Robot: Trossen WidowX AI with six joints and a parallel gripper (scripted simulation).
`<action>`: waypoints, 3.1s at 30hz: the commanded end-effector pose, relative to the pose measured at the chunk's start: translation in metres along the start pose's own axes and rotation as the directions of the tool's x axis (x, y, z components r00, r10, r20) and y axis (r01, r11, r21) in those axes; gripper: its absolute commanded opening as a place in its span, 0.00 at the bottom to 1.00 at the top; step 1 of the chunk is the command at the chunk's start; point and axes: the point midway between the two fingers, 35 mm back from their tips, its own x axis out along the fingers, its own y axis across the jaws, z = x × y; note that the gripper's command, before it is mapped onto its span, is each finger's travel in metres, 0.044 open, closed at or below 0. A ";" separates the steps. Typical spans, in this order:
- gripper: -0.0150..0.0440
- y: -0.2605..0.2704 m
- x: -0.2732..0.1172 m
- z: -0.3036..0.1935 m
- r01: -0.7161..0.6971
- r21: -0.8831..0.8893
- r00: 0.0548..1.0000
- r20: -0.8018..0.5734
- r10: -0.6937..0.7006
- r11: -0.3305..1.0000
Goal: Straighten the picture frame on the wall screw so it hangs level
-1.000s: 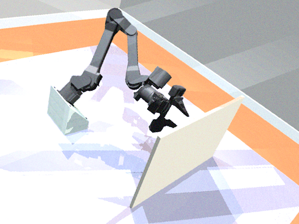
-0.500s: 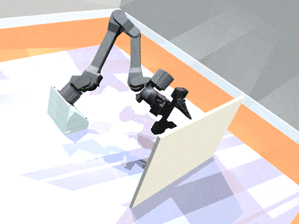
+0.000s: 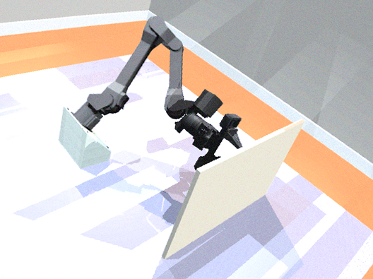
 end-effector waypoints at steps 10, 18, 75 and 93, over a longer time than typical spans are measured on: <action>0.69 0.003 0.005 0.000 -0.007 0.007 1.000 -0.004 0.007 1.000; 0.69 0.003 0.005 0.000 -0.007 0.007 1.000 -0.004 0.007 1.000; 0.25 0.006 0.005 0.000 -0.007 0.007 1.000 -0.004 0.007 1.000; 0.25 0.009 0.005 0.000 -0.007 0.007 1.000 -0.004 0.007 1.000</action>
